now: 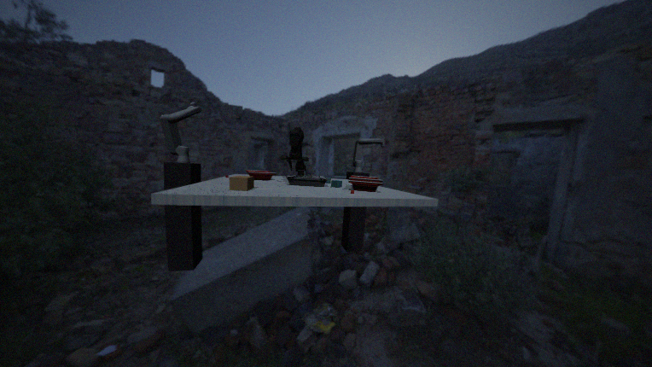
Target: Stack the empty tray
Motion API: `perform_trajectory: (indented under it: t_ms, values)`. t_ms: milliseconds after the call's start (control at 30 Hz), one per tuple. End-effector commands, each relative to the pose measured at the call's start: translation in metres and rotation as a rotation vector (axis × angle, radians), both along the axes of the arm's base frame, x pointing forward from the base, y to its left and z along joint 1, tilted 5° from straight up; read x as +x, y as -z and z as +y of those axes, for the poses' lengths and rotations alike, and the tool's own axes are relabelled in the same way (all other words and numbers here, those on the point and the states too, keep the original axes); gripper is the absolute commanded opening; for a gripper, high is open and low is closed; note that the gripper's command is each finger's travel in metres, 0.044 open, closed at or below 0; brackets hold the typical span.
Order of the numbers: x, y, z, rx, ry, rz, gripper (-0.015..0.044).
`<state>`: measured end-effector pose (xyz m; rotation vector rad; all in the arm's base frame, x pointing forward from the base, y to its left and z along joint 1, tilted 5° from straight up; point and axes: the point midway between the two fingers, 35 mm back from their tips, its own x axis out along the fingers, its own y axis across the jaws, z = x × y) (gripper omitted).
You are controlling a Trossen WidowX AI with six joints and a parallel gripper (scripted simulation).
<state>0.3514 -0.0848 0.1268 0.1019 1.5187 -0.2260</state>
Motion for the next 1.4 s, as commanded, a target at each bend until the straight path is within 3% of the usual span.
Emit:
perform_trajectory:
  t_ms: [0,200,233,433,700,900,1133,1367]
  values:
    - [0.002,-0.014,0.001,-0.001,-0.002,-0.004,0.0263]
    - [-0.003,-0.075,0.007,-0.002,-0.01,-0.001,0.042]
    - [-0.001,-0.052,0.002,0.002,0.007,0.003,0.044]
    - [-0.05,-0.047,-0.075,0.021,0.54,-0.037,0.044]
    - [-0.152,-0.037,-0.153,0.041,1.343,-0.104,0.044]
    - [-0.237,-0.026,-0.179,0.05,1.944,-0.162,0.044]
    - [-0.329,-0.01,-0.174,0.053,2.625,-0.244,0.044]
    - [-0.337,-0.008,-0.172,0.053,2.69,-0.253,0.044]
